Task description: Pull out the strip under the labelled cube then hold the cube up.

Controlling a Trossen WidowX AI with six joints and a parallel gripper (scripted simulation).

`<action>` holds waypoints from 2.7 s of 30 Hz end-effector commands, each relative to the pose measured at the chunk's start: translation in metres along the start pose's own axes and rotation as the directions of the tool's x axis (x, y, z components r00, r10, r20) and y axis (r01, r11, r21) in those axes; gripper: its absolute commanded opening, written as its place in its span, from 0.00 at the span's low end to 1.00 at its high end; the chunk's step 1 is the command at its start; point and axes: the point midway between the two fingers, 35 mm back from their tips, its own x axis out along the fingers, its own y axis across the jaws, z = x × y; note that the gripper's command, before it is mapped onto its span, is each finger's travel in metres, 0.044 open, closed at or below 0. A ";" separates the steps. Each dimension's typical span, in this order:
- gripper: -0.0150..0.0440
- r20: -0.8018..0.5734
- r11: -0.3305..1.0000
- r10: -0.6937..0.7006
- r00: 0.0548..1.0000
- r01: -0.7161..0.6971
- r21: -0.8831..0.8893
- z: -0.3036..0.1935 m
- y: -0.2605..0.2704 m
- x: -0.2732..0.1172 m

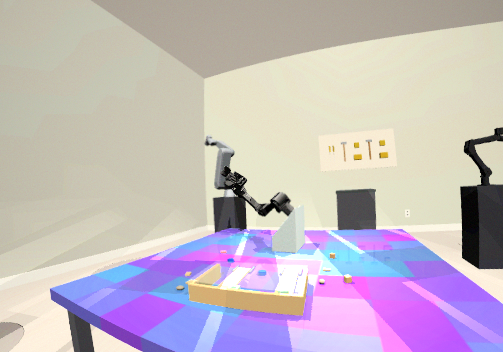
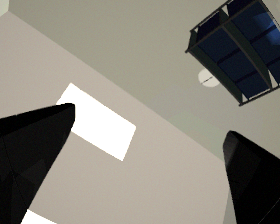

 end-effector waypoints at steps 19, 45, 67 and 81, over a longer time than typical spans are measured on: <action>0.93 0.277 0.734 -0.244 0.929 0.364 -0.574 0.005 -0.058 0.243; 0.93 0.775 -0.693 -0.369 0.513 0.403 -0.597 0.133 -0.437 0.328; 0.93 0.836 -0.856 -0.358 0.416 0.211 -0.472 0.151 -0.478 0.273; 0.40 0.841 -0.830 -0.536 0.071 0.141 -0.540 0.186 -0.550 0.306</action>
